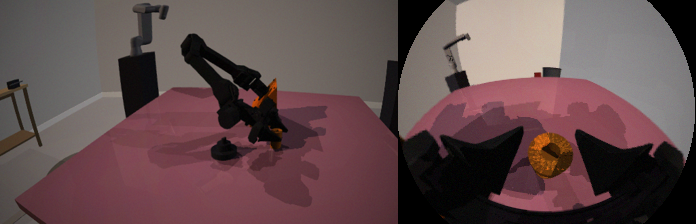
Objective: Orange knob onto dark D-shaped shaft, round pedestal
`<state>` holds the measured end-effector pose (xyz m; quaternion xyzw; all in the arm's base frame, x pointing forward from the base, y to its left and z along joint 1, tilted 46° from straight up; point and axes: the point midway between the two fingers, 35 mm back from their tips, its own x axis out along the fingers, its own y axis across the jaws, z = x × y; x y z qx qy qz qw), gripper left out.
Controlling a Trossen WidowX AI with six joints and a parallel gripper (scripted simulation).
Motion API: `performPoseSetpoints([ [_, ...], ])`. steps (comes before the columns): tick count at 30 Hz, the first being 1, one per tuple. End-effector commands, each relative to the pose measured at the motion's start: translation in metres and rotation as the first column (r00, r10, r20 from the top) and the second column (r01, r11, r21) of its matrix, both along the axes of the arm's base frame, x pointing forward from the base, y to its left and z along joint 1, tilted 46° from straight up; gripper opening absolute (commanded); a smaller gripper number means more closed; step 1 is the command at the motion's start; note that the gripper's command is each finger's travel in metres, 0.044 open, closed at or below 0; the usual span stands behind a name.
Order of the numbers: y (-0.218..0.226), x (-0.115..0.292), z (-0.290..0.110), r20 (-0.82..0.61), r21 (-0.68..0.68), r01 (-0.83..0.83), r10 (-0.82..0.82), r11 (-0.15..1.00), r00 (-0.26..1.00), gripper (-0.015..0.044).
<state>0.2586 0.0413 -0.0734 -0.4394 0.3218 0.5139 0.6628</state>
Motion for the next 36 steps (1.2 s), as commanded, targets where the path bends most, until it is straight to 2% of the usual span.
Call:
performPoseSetpoints([
  [1,0.000,0.000,0.000,0.001,0.000,0.001,-0.001,1.000,1.000,0.0440],
  [9,0.002,0.000,0.002,0.001,0.000,0.000,0.000,1.000,1.000,0.0440],
  [16,0.056,-0.008,0.054,0.002,0.003,0.000,0.000,1.000,1.000,0.0440],
  [22,0.058,-0.009,0.055,-0.010,-0.007,0.006,-0.006,1.000,1.000,0.0440],
  [24,0.059,-0.011,0.047,-0.098,-0.095,0.048,-0.057,0.994,0.994,0.0440],
  [26,0.059,-0.015,0.039,-0.191,-0.251,0.091,-0.141,0.964,0.971,0.0440],
  [29,0.058,-0.020,0.036,-0.232,-0.499,0.117,-0.263,0.859,0.937,0.0440],
  [33,0.061,-0.020,0.048,-0.118,-0.776,0.132,-0.347,0.617,0.930,0.0440],
  [36,0.071,-0.014,0.066,0.038,-0.893,0.171,-0.307,0.416,0.951,0.0440],
])
